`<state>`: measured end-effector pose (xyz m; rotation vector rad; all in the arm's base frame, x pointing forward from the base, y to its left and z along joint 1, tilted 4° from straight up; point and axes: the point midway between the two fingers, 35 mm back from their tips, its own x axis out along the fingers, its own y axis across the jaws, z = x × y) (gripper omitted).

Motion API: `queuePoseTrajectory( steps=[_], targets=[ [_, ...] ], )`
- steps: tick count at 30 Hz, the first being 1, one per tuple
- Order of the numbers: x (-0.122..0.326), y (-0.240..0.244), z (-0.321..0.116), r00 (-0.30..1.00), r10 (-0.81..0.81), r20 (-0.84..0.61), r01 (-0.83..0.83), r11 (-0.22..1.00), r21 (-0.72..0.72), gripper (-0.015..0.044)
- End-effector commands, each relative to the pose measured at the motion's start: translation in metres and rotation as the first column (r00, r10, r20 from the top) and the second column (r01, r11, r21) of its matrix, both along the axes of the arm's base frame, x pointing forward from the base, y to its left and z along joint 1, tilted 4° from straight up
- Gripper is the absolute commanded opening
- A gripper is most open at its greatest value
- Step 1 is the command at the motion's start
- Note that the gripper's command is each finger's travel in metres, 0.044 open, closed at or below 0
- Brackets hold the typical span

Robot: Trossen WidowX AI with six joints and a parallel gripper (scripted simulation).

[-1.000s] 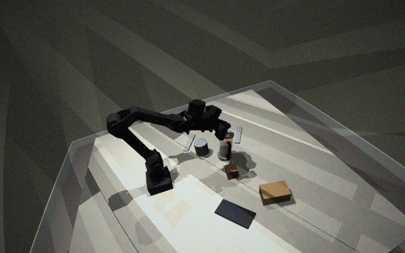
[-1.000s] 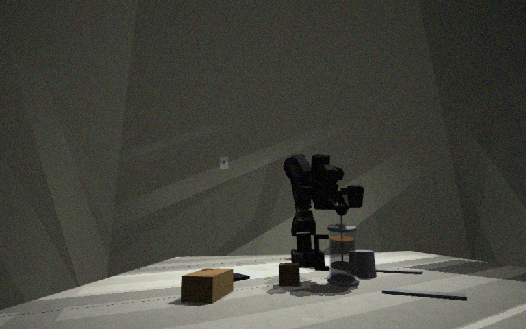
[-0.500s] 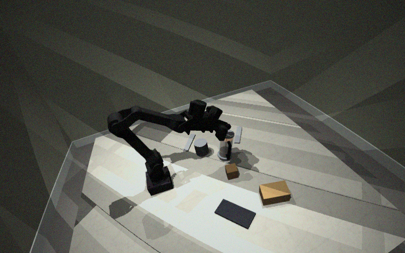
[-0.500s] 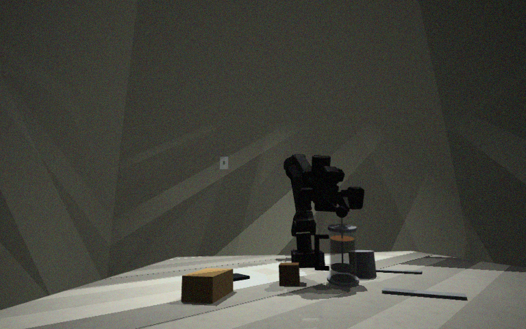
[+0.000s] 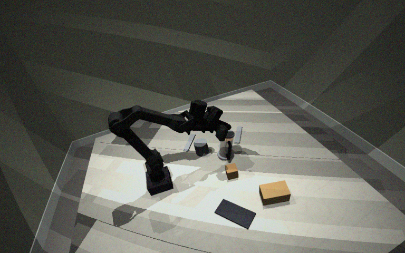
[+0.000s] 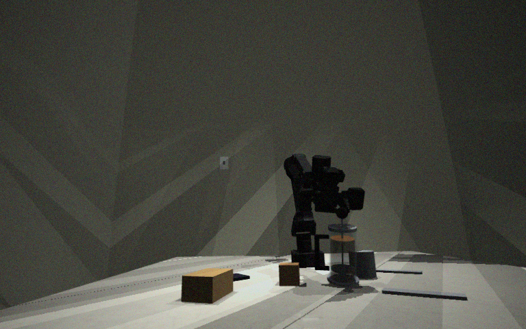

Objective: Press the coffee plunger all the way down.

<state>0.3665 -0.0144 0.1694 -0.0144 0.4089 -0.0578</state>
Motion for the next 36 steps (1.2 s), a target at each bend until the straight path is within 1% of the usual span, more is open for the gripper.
queuePoseTrajectory(
  steps=[1, 36],
  targets=[
    [0.0003, -0.0003, -0.0113, 0.999, 0.003, -0.04, -0.003, 1.0, -0.007, 0.0117],
    [0.004, -0.0004, -0.0101, 0.999, 0.003, -0.039, -0.003, 1.0, -0.007, 0.0117]
  ],
)
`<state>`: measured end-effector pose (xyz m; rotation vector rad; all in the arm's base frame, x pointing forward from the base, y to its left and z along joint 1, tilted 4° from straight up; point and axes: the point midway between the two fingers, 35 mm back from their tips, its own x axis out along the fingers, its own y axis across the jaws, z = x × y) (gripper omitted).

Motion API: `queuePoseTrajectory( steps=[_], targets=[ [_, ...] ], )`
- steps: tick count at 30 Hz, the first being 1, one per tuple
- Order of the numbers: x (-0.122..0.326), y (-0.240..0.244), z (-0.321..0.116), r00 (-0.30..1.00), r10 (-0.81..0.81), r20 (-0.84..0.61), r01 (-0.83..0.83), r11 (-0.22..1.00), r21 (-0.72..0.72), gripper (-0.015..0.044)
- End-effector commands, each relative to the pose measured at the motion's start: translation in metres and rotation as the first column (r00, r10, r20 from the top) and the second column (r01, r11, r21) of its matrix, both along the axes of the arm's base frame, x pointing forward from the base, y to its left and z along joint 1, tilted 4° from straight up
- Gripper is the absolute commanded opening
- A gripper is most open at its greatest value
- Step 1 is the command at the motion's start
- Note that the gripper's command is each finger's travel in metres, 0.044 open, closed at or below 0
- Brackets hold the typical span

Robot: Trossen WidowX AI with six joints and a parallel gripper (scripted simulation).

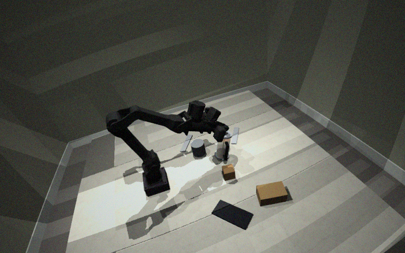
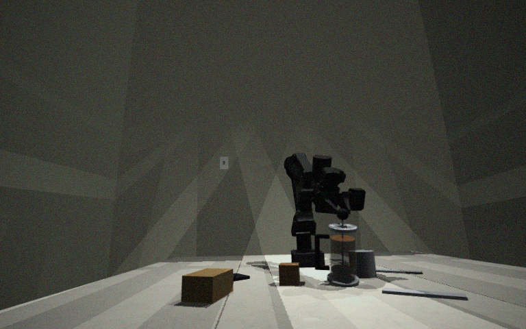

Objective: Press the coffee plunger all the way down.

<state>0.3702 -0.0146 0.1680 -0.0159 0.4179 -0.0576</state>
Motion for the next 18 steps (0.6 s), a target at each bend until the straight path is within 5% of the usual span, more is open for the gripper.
queuePoseTrajectory(
  steps=[1, 18],
  targets=[
    [0.0004, -0.0003, -0.0088, 1.0, 0.002, -0.03, -0.002, 1.0, -0.006, 0.0117],
    [0.0025, -0.0004, -0.0082, 1.0, 0.002, -0.03, -0.002, 1.0, -0.006, 0.0117]
  ],
)
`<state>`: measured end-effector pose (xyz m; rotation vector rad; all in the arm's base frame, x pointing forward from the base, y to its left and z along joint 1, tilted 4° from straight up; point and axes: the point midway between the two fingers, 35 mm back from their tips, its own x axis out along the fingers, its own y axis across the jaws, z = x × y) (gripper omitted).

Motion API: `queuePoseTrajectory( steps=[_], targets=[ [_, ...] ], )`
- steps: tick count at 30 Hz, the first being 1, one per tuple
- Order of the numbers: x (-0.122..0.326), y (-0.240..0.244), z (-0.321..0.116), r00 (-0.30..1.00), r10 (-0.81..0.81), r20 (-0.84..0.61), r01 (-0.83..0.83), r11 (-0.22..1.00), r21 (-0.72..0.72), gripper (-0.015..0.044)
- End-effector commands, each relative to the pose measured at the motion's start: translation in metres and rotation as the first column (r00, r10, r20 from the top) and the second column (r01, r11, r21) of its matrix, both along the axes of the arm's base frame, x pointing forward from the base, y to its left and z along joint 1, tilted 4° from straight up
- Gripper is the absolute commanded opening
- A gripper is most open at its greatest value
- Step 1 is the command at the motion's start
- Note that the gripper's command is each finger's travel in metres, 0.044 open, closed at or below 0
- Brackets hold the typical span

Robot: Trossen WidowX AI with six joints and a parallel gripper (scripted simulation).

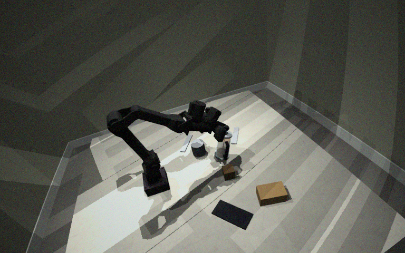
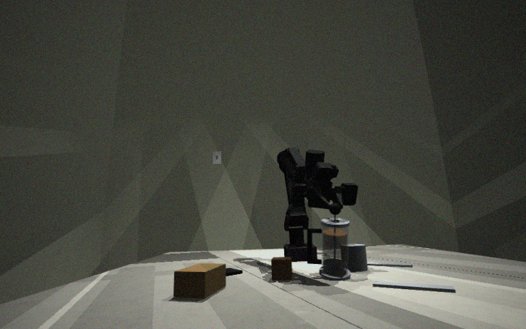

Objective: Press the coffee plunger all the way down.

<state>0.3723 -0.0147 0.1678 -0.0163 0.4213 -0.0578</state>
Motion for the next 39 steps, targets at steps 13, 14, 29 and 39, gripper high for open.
queuePoseTrajectory(
  steps=[13, 14, 29, 39],
  targets=[
    [0.0, 0.0, 0.0, 1.0, 0.0, -0.001, 0.0, 1.0, 0.0, 0.0143],
    [0.0, 0.0, 0.0, 1.0, 0.0, -0.001, 0.0, 1.0, 0.0, 0.0169],
    [-0.002, 0.001, 0.006, 1.0, 0.0, -0.003, 0.0, 1.0, 0.0, 0.044],
    [-0.048, 0.007, 0.071, 1.0, 0.003, -0.03, -0.003, 1.0, -0.005, 0.044]
  ],
)
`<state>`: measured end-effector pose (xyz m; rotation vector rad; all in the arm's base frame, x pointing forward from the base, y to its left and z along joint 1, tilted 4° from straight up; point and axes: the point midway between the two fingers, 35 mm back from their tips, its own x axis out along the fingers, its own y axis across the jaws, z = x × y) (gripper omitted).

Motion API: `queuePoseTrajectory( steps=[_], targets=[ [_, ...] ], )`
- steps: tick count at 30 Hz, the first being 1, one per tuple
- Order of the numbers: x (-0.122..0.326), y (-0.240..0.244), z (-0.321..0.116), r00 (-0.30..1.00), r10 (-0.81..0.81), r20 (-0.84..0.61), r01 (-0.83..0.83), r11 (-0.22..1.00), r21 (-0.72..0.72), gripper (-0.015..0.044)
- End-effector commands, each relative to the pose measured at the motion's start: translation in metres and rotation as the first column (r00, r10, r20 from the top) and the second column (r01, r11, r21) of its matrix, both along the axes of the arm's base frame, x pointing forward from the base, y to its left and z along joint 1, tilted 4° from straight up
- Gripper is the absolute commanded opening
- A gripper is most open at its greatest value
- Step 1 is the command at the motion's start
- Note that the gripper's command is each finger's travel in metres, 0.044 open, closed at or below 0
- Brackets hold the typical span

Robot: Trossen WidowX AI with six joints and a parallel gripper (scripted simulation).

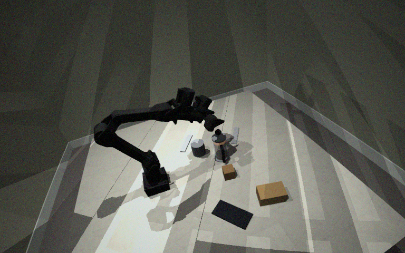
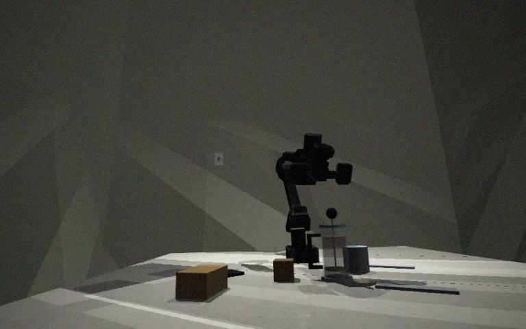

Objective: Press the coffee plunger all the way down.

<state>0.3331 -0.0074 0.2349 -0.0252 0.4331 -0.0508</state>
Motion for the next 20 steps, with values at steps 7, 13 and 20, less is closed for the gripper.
queuePoseTrajectory(
  steps=[7, 13, 20],
  targets=[
    [-0.0084, 0.0, 0.0006, 1.0, -0.006, -0.018, 0.006, 1.0, 0.002, 0.044],
    [-0.0084, 0.0, 0.0006, 1.0, -0.006, -0.018, 0.006, 1.0, 0.002, 0.044],
    [-0.0084, 0.0, 0.0006, 1.0, -0.006, -0.018, 0.006, 1.0, 0.002, 0.044]
  ],
)
